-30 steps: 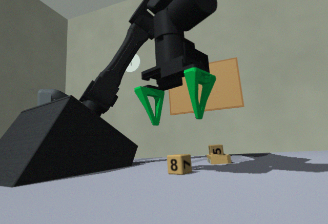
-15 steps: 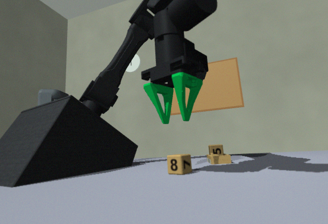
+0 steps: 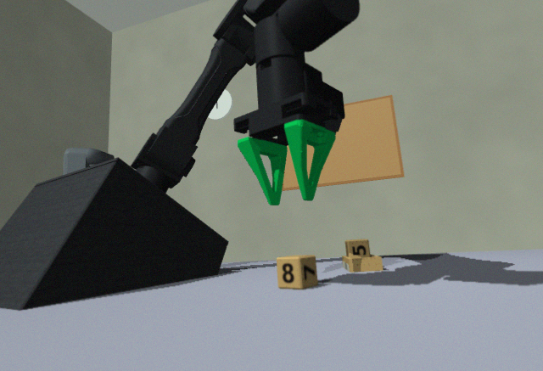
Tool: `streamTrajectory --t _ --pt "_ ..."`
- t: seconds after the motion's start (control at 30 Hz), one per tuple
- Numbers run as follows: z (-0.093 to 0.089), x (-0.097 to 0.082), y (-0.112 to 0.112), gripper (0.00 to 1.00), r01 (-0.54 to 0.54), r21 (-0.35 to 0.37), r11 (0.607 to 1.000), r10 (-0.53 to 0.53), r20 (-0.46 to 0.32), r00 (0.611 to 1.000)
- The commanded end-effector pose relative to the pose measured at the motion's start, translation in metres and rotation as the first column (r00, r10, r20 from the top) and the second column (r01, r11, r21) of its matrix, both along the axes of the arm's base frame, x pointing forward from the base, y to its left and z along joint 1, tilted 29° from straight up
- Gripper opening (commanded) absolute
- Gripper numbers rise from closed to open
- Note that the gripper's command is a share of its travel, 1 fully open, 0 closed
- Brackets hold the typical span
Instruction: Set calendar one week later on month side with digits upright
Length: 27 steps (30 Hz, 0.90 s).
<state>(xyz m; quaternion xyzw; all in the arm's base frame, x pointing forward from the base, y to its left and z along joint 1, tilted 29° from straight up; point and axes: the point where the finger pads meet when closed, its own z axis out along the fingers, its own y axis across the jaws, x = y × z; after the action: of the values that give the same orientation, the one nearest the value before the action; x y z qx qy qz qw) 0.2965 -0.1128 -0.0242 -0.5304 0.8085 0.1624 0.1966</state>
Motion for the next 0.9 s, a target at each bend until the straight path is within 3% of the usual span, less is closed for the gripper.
streamTrajectory --t 0.0,0.5,0.87 --pt "0.017 0.007 -0.006 0.45 -0.005 -0.027 1.0 0.006 0.035 0.999" --pt "0.012 0.002 0.0 0.45 -0.004 -0.014 1.0 0.005 0.018 1.0" --pt "-0.005 0.0 0.007 0.45 0.002 -0.003 1.0 -0.002 0.009 1.0"
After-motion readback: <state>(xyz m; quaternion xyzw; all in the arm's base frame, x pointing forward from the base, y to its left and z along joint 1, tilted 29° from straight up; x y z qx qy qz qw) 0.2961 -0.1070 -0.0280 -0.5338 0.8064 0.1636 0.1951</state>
